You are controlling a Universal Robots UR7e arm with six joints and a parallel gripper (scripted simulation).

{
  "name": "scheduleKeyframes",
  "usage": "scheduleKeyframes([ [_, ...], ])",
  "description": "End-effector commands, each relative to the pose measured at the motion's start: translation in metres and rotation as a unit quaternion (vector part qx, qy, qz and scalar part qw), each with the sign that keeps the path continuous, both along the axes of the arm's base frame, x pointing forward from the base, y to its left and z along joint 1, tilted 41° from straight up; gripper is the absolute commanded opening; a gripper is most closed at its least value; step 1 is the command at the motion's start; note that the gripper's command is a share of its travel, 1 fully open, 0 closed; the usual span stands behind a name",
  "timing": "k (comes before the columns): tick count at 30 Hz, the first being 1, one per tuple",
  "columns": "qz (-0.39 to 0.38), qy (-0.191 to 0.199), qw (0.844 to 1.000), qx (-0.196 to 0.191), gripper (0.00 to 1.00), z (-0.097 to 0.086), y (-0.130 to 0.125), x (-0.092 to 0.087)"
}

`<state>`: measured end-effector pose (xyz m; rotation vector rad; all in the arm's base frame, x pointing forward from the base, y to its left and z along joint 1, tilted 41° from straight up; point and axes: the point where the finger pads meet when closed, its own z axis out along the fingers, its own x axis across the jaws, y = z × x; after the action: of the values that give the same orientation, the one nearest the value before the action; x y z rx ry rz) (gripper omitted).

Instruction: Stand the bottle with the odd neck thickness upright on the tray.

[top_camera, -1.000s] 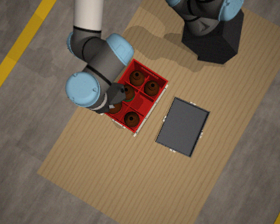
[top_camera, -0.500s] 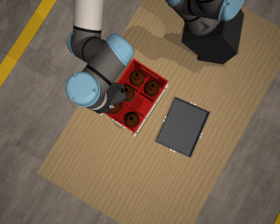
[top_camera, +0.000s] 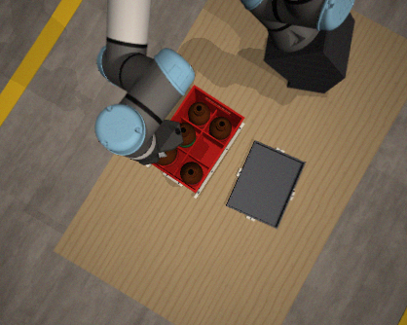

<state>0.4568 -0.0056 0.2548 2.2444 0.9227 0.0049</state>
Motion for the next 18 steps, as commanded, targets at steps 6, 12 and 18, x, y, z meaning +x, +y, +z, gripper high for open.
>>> scheduleKeyframes([
  [6, 0.000, -0.001, 1.000, 0.000, 0.00, 0.0017, 0.0012, -0.0003],
  [12, 0.000, -0.001, 1.000, 0.000, 0.00, 0.0059, 0.0045, -0.0017],
  [18, 0.000, -0.001, 1.000, 0.000, 0.00, 0.0094, 0.0074, -0.0029],
])
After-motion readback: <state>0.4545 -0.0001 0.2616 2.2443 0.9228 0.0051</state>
